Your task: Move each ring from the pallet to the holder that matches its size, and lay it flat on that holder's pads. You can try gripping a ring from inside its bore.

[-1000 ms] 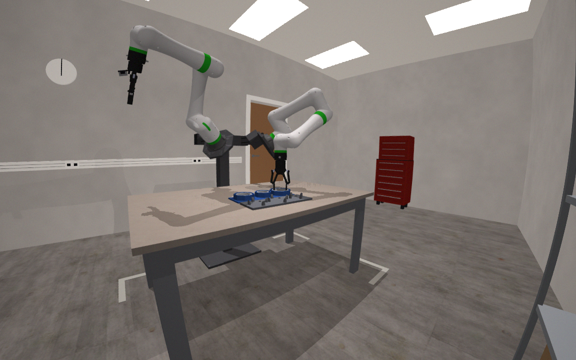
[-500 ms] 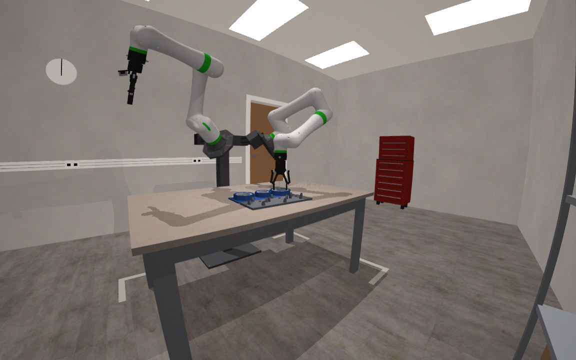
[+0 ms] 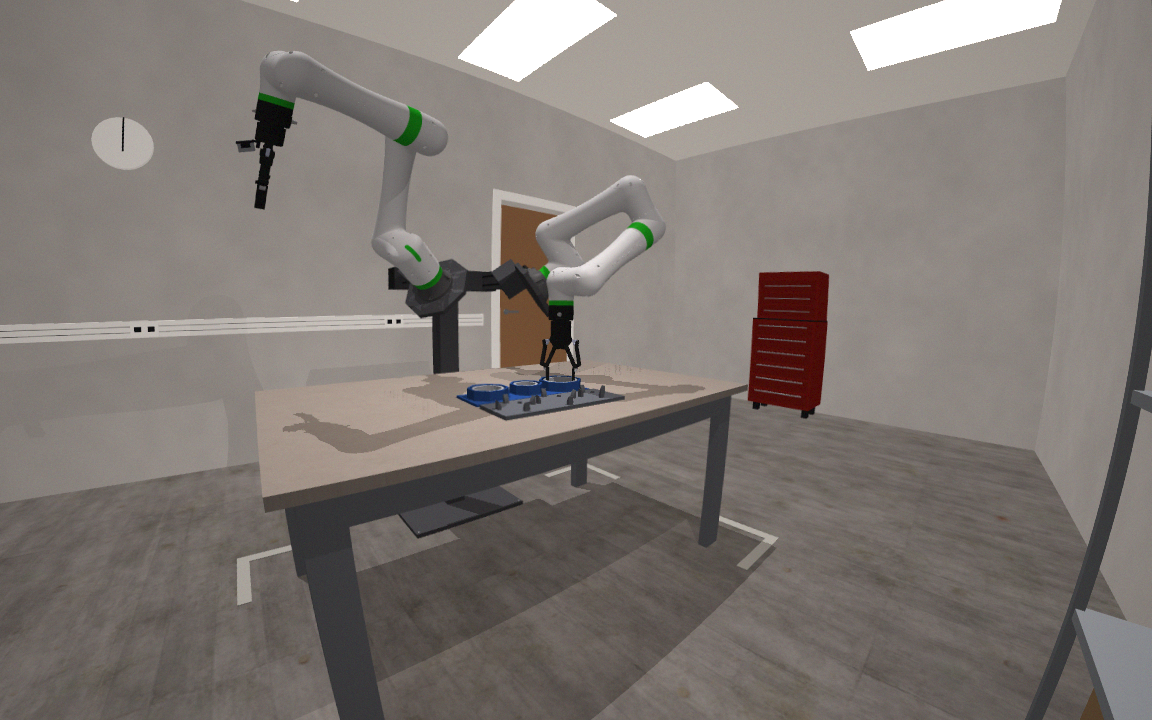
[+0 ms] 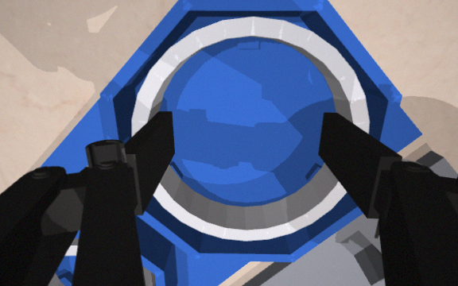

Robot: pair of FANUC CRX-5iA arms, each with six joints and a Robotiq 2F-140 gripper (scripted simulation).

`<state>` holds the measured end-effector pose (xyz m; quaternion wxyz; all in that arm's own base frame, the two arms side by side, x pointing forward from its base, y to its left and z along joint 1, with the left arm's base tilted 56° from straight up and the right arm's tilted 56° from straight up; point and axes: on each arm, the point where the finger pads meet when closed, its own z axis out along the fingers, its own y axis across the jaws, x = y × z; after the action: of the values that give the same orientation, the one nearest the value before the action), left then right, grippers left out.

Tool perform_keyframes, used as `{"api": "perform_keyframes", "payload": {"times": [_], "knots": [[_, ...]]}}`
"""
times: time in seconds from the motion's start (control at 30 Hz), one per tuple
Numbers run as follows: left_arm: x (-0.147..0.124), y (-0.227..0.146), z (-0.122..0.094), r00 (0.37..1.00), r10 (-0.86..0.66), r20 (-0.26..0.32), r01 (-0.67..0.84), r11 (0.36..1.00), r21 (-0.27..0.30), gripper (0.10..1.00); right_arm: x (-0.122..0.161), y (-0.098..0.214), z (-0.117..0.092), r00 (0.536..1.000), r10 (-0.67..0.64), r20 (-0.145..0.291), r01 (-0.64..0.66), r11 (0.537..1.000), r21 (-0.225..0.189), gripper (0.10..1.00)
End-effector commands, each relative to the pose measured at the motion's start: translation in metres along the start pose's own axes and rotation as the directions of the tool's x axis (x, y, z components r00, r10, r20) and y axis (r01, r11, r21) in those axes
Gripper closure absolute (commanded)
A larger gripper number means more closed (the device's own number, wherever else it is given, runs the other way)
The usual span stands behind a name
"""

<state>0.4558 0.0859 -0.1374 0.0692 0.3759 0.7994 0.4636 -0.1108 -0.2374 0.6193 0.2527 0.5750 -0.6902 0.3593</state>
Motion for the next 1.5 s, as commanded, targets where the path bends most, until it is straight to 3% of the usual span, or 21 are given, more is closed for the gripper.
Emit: {"api": "perform_keyframes", "payload": {"times": [0.0,0.83,1.13,1.47], "knots": [[-0.001,0.0,-0.001,1.0,0.0,0.001,0.0,1.0,0.0,0.44,0.0,0.0,-0.001,1.0,0.0,-0.002,0.0,1.0,0.0,0.098],[-0.001,0.0,-0.002,1.0,0.0,0.001,0.0,1.0,0.0,0.427,0.0,0.0,-0.001,1.0,0.0,-0.002,0.0,1.0,0.0,0.098],[0.0,0.0,-0.039,1.0,0.0,0.001,0.0,1.0,0.0,0.427,0.0,0.0,-0.001,1.0,0.0,-0.002,0.0,1.0,0.0,0.098],[-0.001,0.0,-0.041,1.0,0.0,0.001,0.0,1.0,0.0,0.427,0.0,0.0,-0.001,1.0,0.0,-0.002,0.0,1.0,0.0,0.098]]}}
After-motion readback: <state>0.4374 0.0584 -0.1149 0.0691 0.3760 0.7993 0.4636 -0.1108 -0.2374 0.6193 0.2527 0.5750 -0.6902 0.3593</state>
